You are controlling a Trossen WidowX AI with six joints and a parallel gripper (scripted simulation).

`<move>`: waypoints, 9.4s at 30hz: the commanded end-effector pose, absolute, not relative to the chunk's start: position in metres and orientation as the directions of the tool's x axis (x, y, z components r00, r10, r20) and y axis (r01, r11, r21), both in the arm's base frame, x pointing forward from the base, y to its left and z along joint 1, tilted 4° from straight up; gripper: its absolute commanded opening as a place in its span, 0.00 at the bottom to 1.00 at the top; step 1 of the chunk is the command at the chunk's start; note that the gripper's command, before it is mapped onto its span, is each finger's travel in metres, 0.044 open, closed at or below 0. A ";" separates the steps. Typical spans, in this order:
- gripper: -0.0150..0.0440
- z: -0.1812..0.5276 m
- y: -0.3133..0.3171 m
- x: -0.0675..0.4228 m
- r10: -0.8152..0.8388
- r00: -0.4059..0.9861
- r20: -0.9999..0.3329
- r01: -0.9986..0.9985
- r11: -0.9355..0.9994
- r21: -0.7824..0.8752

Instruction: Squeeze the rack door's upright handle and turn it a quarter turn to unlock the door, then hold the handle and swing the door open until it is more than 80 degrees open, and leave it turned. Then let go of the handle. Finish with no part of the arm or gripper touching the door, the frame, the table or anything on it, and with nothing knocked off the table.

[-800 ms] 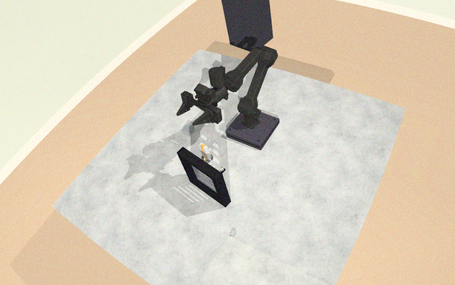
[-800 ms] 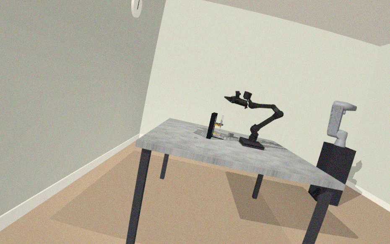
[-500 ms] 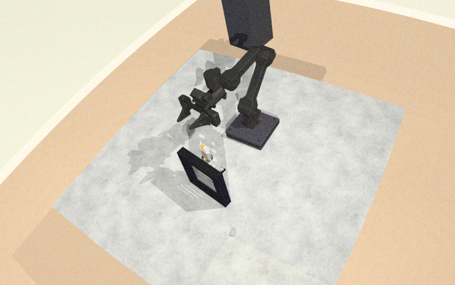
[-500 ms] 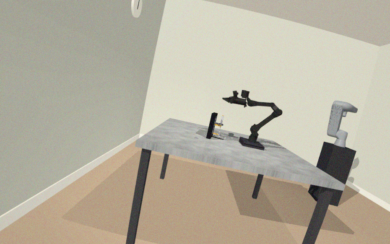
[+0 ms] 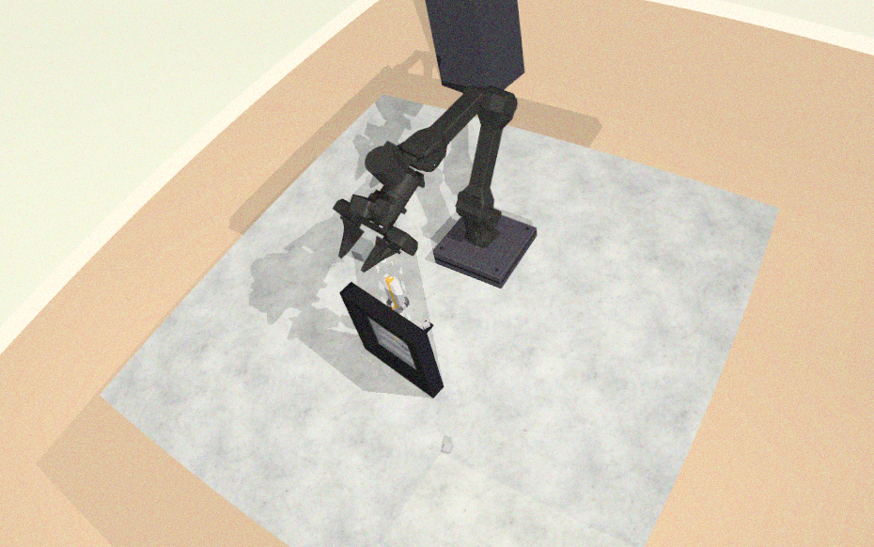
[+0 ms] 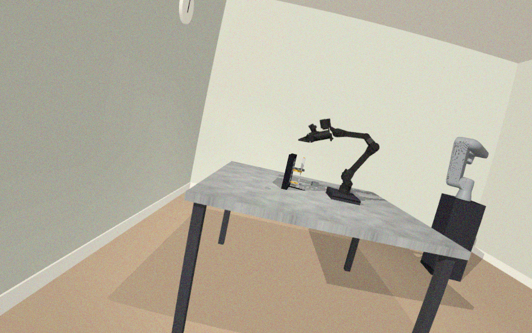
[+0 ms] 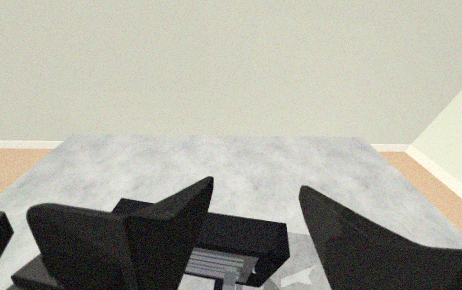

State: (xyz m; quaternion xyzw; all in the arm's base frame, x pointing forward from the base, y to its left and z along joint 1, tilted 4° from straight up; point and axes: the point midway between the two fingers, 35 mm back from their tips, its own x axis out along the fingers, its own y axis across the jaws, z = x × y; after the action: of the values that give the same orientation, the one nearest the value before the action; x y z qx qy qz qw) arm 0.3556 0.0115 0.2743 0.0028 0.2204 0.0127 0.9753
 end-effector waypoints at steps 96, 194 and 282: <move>0.57 0.145 0.025 0.317 0.021 -0.034 -0.999 0.003 1.000 0.021; 0.75 0.145 0.025 0.317 0.021 -0.034 -0.999 0.870 0.493 -0.019; 0.29 0.145 0.026 0.315 0.021 -0.034 -0.999 -0.992 -0.123 0.031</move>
State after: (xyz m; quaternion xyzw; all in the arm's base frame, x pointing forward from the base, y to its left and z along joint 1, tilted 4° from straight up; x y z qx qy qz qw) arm 0.3170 0.0246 0.1453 -0.5235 0.4628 0.5500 0.4574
